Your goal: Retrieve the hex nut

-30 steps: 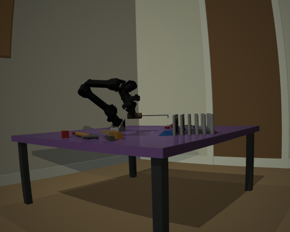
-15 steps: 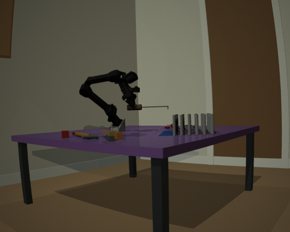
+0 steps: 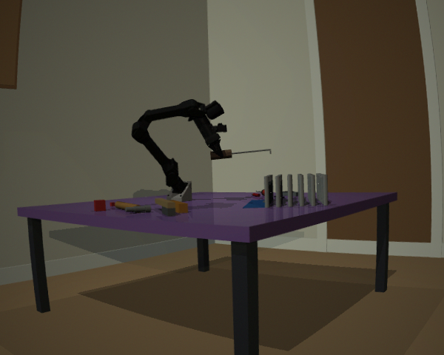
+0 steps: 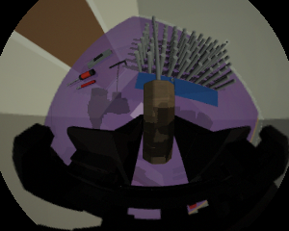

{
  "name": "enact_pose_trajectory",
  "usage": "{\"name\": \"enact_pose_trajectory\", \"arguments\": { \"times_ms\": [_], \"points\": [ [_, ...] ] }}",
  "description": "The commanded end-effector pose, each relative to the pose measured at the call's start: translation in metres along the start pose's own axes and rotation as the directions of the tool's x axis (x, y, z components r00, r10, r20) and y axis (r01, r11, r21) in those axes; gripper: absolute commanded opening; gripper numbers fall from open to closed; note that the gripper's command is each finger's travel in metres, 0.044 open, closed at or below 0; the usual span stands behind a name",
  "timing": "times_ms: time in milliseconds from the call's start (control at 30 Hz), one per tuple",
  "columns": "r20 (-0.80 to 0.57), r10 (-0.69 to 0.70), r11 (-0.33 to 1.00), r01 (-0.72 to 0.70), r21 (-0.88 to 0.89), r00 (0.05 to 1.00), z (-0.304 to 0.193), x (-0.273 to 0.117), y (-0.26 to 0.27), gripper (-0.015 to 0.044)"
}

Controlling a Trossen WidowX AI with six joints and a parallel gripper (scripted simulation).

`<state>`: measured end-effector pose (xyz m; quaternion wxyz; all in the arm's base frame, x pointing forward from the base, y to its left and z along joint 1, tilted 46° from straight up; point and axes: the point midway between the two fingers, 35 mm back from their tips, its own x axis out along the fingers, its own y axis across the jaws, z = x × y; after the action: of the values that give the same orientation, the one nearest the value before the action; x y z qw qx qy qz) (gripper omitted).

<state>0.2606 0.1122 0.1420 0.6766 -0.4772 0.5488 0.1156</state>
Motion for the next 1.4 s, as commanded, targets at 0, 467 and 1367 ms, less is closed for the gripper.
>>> {"name": "enact_pose_trajectory", "arguments": {
  "times_ms": [0,467,1367],
  "points": [
    [0.028,0.035,0.999,-0.034,-0.037,0.999,0.026,-0.003,0.02,0.0],
    [0.046,0.129,0.977,-0.119,-0.177,0.991,0.071,-0.01,0.095,0.0],
    [-0.011,0.273,0.866,-0.251,-0.433,0.962,0.108,-0.007,0.279,0.0]
  ]
}}
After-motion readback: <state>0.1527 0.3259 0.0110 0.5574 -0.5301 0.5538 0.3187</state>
